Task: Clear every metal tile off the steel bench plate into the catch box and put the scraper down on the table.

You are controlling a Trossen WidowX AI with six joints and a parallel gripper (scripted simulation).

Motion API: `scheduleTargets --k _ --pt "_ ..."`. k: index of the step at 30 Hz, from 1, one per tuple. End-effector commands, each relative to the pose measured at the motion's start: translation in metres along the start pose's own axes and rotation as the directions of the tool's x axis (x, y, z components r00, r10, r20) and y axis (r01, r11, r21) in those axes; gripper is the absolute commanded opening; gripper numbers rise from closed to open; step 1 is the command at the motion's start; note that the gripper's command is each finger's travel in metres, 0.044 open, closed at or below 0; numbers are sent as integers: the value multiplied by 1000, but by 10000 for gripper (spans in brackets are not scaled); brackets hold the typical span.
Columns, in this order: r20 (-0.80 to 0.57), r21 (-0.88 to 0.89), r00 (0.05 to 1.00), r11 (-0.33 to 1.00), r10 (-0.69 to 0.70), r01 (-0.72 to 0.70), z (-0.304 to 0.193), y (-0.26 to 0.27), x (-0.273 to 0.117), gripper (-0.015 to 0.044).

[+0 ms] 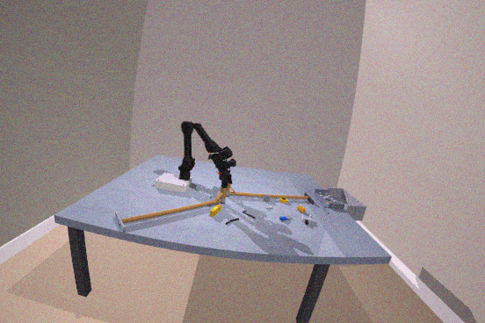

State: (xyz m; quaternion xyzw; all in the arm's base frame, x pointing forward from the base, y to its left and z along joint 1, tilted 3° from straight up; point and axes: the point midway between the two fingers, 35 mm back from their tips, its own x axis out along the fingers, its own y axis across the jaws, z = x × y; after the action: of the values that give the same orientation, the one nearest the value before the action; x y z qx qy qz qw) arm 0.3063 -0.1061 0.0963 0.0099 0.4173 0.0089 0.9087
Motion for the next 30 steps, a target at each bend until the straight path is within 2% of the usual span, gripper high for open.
scheduleTargets --k 1,16,30 --pt "12 -5 1000 1000 -2 2 -4 1 -7 0" --pt "11 -5 1000 1000 -2 2 -28 5 -22 0" --pt "-3 17 1000 1000 -19 19 -28 21 -21 0"
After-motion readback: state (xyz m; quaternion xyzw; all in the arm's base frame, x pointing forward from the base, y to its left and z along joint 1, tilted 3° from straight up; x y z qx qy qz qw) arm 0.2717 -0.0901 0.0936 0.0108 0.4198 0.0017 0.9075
